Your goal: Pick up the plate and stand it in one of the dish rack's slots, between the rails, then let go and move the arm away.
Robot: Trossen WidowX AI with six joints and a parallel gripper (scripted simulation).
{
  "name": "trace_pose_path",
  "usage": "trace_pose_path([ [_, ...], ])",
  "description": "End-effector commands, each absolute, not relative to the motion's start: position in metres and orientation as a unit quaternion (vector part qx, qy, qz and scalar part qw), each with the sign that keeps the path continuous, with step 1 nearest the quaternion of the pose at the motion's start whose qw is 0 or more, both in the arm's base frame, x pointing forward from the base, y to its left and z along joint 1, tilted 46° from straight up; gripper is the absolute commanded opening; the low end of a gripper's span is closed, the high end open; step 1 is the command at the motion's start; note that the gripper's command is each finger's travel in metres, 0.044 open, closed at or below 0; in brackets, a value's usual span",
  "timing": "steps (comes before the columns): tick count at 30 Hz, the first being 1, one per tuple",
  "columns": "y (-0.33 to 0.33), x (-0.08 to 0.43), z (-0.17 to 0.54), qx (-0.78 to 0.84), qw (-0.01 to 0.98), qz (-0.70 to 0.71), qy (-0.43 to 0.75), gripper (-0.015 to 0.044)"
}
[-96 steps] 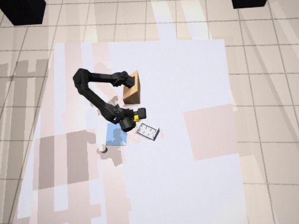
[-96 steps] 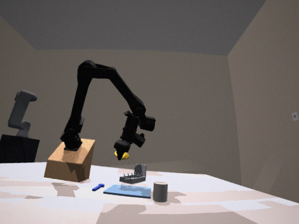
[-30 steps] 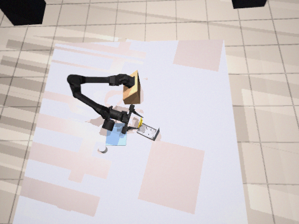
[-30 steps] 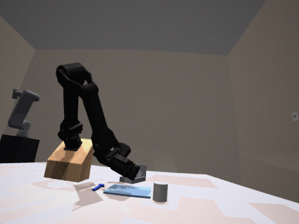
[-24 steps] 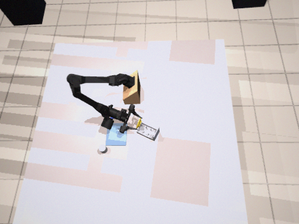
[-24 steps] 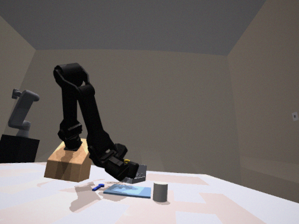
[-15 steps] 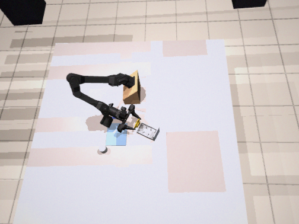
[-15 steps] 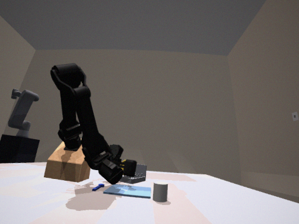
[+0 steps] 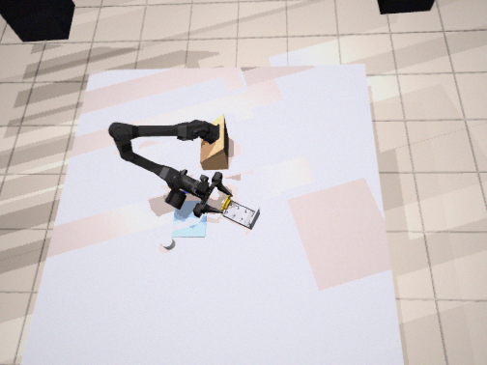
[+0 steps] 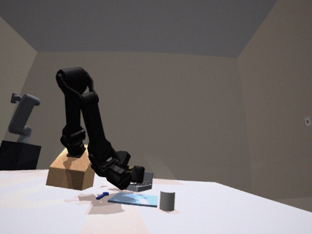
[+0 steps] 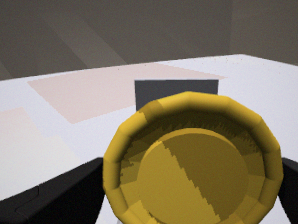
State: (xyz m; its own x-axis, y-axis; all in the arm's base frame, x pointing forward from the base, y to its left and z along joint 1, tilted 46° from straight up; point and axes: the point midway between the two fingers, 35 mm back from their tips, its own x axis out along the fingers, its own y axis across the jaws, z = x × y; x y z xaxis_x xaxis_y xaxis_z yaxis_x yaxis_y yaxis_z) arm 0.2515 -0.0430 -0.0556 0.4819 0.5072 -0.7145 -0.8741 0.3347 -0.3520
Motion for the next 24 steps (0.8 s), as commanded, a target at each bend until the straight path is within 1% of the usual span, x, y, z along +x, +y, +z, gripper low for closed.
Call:
trace_pose_path([
  [1, -0.041, 0.251, -0.059, -0.364, 0.779, 0.444, 0.253, 0.0000],
  [17, -0.026, 0.263, -0.075, -0.371, 0.778, 0.444, 0.245, 0.0000],
  [24, -0.039, 0.263, -0.088, -0.375, 0.777, 0.444, 0.242, 0.0000],
])
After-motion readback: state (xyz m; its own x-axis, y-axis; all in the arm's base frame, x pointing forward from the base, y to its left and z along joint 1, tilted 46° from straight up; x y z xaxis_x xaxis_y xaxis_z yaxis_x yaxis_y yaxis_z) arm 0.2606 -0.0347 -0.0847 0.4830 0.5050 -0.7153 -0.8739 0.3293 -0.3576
